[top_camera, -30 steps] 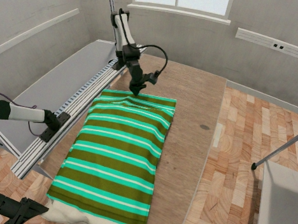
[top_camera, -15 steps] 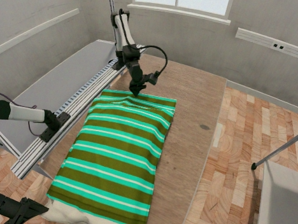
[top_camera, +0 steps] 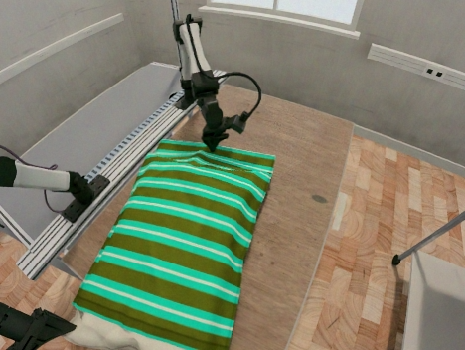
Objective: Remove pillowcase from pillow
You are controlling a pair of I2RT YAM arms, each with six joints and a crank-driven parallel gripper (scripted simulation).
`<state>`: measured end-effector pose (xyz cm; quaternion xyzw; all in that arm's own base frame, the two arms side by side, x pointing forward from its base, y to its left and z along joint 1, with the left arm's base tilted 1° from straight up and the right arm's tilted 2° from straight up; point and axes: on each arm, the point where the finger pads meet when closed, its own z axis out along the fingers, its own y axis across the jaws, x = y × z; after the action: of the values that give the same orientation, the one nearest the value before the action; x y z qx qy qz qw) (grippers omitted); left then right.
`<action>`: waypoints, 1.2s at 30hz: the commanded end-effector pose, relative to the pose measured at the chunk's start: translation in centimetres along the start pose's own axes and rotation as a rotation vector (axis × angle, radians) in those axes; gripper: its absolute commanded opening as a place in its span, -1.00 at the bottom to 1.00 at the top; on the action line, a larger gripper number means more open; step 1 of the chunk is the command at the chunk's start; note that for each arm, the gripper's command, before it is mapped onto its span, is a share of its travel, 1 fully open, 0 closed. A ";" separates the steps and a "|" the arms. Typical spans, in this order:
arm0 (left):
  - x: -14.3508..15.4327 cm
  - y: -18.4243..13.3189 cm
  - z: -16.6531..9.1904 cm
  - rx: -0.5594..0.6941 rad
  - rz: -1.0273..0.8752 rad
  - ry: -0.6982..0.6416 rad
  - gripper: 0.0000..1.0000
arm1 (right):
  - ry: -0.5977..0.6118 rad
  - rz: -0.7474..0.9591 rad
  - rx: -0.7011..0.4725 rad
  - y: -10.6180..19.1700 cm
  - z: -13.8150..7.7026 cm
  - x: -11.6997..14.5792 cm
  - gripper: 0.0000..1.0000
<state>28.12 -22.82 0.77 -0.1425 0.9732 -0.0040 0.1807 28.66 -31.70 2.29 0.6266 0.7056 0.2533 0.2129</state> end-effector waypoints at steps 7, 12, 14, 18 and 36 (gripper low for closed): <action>-0.1 -0.2 0.2 0.007 -0.007 -0.010 0.26 | -0.053 -0.072 -0.030 1.9 -0.7 -1.4 -0.98; 0.8 0.5 1.2 -0.023 0.001 0.009 0.26 | -0.053 -0.072 -0.030 1.9 -0.7 -1.4 -0.98; 0.8 0.5 1.3 -0.024 0.001 0.010 0.26 | -0.053 -0.072 -0.030 1.9 -0.7 -1.4 -0.98; 0.8 0.5 1.4 -0.023 0.000 0.009 0.26 | -0.053 -0.072 -0.030 1.9 -0.7 -1.4 -0.98; 2.0 1.7 2.0 -0.061 0.028 0.051 0.26 | -0.053 -0.072 -0.030 1.9 -0.7 -1.4 -0.98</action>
<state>28.16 -22.85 0.15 -0.1430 0.9729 -0.0045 0.1814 28.66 -31.70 2.29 0.6266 0.7056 0.2533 0.2129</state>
